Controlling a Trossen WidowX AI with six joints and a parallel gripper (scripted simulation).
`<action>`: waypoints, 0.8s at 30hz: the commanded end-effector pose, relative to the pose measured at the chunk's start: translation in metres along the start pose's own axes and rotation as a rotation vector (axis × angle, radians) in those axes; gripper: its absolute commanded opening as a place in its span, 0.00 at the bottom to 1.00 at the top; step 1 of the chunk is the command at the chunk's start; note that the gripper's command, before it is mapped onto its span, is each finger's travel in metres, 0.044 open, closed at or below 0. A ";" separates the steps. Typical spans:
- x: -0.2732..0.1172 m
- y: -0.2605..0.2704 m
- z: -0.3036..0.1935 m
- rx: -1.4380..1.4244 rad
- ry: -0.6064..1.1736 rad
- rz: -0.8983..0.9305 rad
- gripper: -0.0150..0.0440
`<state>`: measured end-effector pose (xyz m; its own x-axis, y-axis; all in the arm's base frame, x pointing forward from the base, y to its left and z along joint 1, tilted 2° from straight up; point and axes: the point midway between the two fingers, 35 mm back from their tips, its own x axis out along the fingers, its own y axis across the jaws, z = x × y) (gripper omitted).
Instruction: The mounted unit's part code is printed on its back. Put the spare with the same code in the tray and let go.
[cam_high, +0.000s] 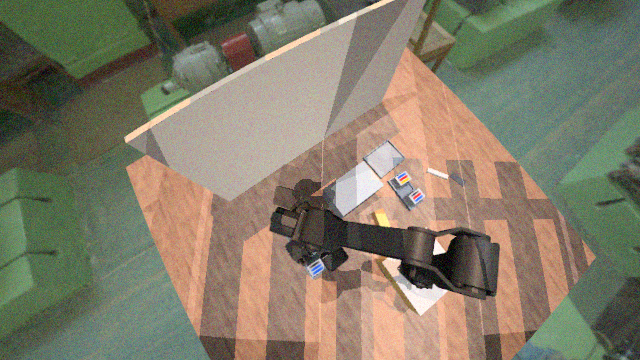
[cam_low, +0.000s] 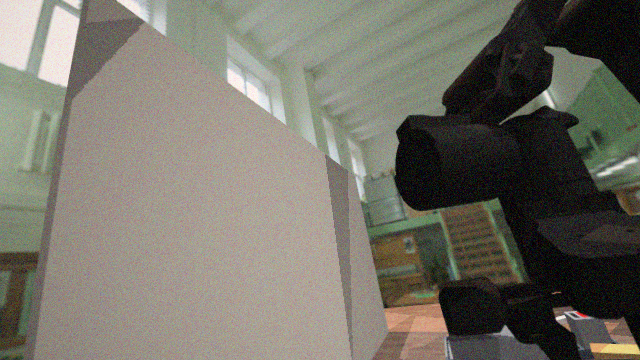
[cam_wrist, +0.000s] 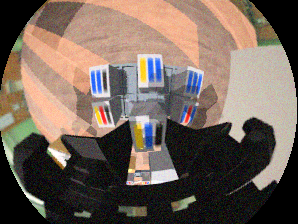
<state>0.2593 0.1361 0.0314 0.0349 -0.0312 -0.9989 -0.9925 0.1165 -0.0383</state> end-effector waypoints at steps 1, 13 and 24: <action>-0.029 0.001 0.000 0.003 -0.011 -0.010 0.25; -0.026 0.001 -0.001 -0.001 -0.004 -0.006 0.25; -0.079 -0.003 0.004 0.002 -0.010 -0.010 0.25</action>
<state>0.2591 0.1398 0.0879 0.0312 -0.0331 -0.9990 -0.9929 0.1136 -0.0348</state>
